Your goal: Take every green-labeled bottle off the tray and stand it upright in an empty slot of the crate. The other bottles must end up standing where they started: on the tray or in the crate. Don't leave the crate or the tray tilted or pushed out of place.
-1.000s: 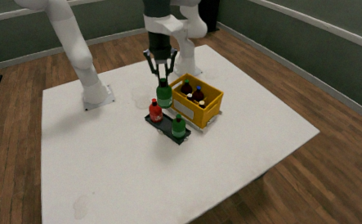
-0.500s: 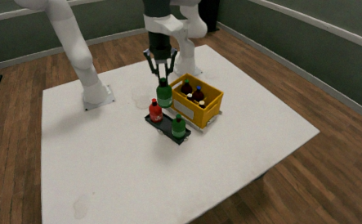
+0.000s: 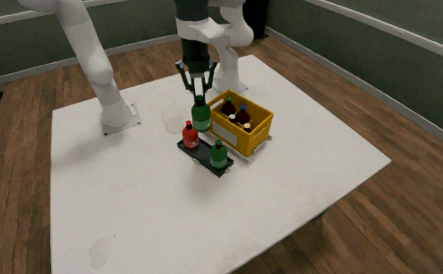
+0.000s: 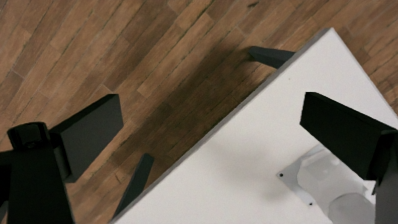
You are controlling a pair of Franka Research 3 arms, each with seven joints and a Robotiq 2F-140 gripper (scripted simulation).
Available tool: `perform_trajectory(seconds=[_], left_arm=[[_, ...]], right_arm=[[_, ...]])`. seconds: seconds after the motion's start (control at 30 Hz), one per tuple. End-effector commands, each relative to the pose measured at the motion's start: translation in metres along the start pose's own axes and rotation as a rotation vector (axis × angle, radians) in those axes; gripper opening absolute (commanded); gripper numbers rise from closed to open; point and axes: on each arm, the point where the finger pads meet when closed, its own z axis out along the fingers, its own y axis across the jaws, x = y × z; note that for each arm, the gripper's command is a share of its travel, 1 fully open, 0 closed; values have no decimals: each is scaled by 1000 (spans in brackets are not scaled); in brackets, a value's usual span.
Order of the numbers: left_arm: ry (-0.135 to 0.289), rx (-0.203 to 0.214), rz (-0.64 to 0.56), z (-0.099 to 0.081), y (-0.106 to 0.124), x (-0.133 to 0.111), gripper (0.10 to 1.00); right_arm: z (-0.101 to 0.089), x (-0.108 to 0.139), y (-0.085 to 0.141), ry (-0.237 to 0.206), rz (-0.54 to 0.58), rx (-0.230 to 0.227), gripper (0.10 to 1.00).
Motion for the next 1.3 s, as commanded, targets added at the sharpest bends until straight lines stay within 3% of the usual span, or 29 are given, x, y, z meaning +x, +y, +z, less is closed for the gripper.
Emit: perform_trajectory(seconds=[0.0,1.27], left_arm=[[9,-7,0,-6,3,1,99],[9,-7,0,-6,-2,-9,99]], right_arm=[[0,1,-1,0,-4,4,1000],[0,1,-1,0,-4,4,1000]])
